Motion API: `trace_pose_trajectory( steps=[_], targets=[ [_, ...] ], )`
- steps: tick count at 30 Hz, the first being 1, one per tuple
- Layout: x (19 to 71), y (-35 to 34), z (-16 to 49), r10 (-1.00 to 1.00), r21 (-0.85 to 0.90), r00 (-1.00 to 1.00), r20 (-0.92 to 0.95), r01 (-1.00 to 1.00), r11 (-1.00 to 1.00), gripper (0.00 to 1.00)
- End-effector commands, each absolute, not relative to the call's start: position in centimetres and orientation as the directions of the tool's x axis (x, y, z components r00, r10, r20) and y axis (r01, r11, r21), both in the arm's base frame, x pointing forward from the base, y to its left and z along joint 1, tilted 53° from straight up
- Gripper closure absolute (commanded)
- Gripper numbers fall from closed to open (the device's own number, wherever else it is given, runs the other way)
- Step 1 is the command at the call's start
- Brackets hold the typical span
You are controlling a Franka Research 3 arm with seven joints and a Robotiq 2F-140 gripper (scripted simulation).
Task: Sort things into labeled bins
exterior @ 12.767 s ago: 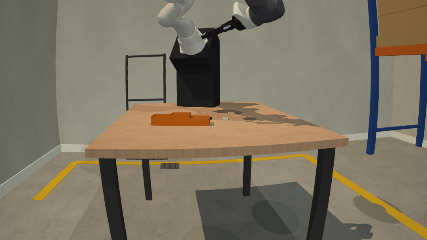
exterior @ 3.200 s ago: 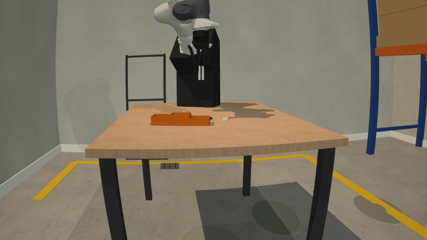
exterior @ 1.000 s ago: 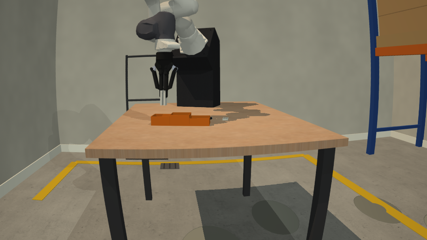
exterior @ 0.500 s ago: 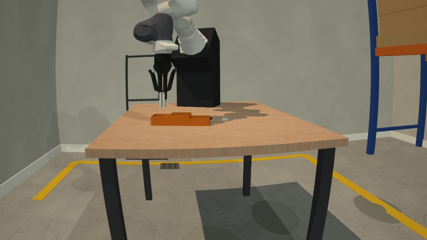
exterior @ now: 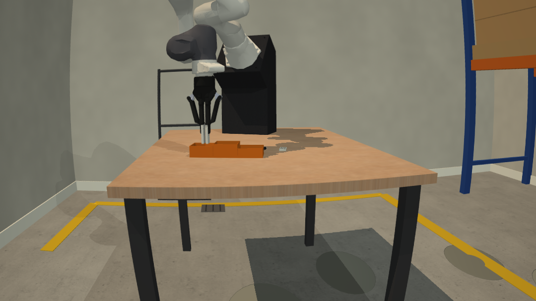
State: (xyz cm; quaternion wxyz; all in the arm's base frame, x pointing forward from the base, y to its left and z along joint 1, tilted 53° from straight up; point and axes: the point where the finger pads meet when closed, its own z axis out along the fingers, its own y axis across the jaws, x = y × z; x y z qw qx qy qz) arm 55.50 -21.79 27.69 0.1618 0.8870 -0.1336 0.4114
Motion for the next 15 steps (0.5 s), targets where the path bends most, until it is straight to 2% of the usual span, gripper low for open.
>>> trace_pose_trajectory(
  steps=[1, 15],
  targets=[
    [56.1, -22.3, 27.1, -0.139, 0.142, 0.596, 0.791, -0.399, -0.906, 0.95],
    [57.2, -23.0, 26.1, -0.139, 0.142, 0.596, 0.791, -0.399, -0.906, 0.95]
  ],
)
